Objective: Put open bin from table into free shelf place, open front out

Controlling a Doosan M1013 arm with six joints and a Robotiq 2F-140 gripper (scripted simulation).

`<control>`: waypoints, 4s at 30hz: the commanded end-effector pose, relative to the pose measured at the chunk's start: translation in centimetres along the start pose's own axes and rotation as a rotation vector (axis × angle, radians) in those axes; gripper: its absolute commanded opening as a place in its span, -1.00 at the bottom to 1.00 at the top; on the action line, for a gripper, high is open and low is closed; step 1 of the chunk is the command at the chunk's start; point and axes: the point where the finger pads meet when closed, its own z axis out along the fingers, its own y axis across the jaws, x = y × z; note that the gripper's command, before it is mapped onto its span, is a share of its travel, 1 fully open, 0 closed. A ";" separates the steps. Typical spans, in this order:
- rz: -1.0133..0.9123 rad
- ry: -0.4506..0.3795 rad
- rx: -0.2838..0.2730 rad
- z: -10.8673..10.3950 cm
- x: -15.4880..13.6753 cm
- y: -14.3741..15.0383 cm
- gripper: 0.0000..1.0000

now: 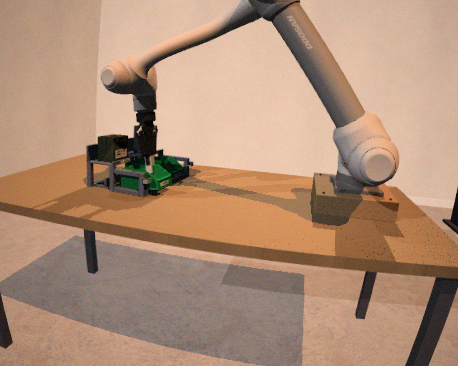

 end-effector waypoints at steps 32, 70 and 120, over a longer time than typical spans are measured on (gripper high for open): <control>0.000 0.000 0.000 0.0 0.0 0.0 -0.88; 0.000 0.000 0.000 -2.5 -0.3 0.0 -0.88; 0.000 0.000 0.000 -9.4 -1.2 0.0 -0.88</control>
